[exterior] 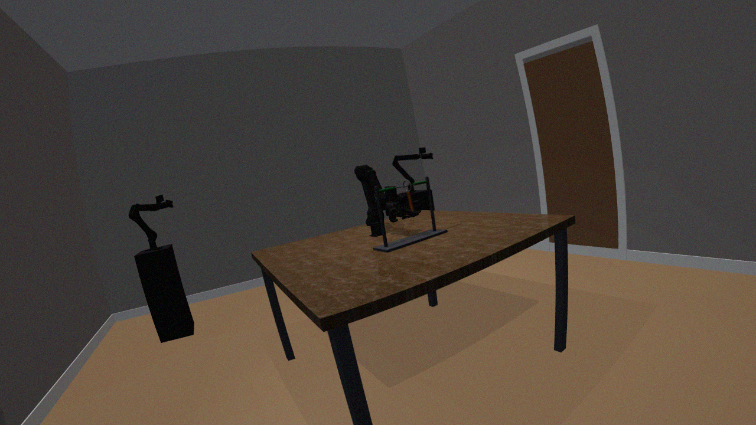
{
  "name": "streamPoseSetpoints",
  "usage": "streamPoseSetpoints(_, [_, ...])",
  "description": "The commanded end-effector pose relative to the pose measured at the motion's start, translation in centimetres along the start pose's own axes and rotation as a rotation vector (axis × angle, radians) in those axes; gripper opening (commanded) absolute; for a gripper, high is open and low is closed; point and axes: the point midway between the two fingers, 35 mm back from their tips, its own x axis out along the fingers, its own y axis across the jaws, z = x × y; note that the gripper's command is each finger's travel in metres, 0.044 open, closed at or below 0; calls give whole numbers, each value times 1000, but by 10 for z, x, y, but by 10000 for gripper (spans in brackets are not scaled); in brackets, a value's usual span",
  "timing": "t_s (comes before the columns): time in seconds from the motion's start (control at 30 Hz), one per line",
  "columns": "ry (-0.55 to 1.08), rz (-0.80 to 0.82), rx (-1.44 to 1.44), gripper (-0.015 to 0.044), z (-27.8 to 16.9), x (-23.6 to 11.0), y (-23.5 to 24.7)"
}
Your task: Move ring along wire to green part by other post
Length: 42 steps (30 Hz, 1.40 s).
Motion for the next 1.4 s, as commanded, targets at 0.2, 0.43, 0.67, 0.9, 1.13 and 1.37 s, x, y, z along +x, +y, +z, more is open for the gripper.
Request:
streamPoseSetpoints(0.2, [0,-11,-9,-150,1,0,7])
streamPoseSetpoints(0.43, [2,-20,-30,-150,0,0,12])
streamPoseSetpoints(0.67, [3,-25,-45,-150,0,1,17])
streamPoseSetpoints(0.9, [4,-27,-53,-150,0,1,23])
streamPoseSetpoints(1.13, [5,-25,-55,-150,0,1,30])
streamPoseSetpoints(1.37, [5,-23,-56,-150,-1,2,37])
